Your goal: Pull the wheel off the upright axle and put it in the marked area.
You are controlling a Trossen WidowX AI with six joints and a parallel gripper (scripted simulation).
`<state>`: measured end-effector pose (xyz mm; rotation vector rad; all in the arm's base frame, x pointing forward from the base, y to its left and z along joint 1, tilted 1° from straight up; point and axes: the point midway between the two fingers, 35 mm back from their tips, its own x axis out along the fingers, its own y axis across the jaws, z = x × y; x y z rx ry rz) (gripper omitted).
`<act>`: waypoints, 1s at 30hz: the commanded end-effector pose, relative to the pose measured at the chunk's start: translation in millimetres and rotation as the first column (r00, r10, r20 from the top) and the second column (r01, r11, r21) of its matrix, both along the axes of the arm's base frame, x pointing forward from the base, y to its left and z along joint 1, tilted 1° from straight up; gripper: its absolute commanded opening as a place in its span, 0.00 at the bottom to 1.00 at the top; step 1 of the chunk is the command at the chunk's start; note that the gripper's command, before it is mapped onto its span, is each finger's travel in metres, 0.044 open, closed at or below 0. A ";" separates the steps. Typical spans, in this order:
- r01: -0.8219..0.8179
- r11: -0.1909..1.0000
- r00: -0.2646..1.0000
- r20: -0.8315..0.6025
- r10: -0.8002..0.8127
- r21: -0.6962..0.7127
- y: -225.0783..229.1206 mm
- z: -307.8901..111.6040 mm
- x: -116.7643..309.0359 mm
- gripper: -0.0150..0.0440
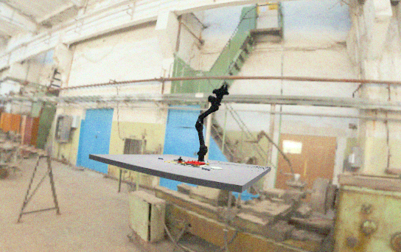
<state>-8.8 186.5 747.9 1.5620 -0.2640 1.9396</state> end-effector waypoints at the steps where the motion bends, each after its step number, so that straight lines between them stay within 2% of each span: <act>1: 0.169 0.969 0.986 0.014 -0.169 -0.183 59.6 -25.6 29.8 0.76; 7: 0.345 0.859 0.935 0.061 -0.348 -0.377 111.2 -61.8 78.4 0.76; 15: 0.510 0.625 0.832 0.154 -0.533 -0.592 153.3 -120.8 157.4 0.76; 22: 0.571 0.377 0.732 0.244 -0.636 -0.729 163.6 -178.3 230.6 0.76; 30: 0.531 0.086 0.643 0.335 -0.689 -0.843 149.1 -249.9 309.1 0.76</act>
